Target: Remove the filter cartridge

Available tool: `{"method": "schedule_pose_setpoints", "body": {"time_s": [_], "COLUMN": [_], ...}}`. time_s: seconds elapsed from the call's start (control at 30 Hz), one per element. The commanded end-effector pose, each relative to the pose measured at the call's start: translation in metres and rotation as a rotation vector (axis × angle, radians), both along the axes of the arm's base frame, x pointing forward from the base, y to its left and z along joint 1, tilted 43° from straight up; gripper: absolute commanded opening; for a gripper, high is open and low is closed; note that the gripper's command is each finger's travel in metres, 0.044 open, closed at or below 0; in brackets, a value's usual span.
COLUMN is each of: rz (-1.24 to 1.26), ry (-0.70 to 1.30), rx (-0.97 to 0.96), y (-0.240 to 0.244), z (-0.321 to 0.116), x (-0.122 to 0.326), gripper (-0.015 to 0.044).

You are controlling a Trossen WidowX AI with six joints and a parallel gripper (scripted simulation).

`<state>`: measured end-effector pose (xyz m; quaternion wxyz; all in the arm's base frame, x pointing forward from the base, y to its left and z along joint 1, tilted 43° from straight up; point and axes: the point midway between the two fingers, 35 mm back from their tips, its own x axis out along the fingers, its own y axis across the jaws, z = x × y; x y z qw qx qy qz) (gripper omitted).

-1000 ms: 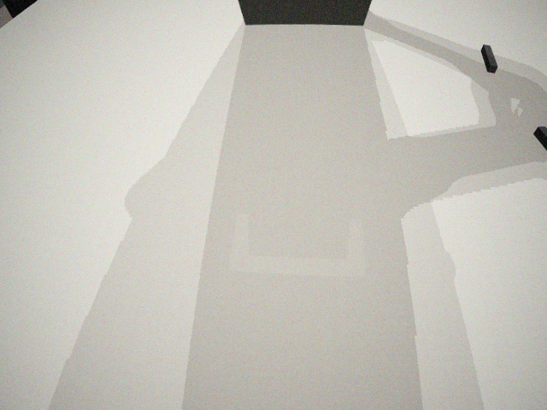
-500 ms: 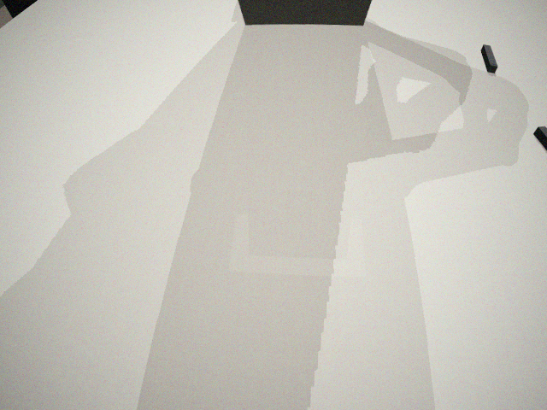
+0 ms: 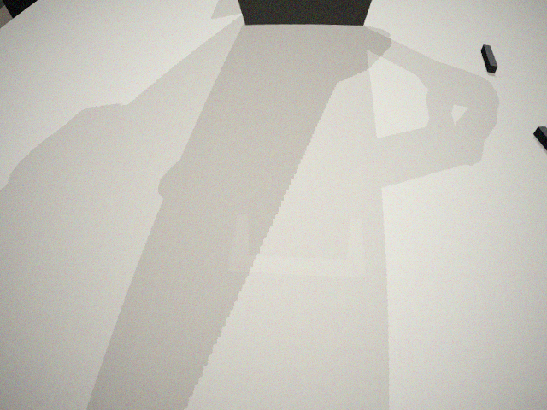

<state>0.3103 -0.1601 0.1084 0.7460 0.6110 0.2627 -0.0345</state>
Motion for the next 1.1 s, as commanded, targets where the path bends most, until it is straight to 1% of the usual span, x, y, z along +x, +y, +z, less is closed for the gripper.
{"method": "schedule_pose_setpoints", "body": {"time_s": [0.0, 0.3, 0.63, 1.07], "rz": [-0.009, -0.001, -0.001, -0.001], "ry": [0.013, 0.012, 0.011, 0.012], "rx": [-0.01, -0.021, -0.021, -0.02], "y": [-0.011, -0.016, -0.016, 0.009], "z": [0.008, 0.027, 0.028, 0.003], "x": [-0.021, -0.052, -0.053, -0.067], "gripper": [0.0, 0.0, 0.0, 0.0]}}
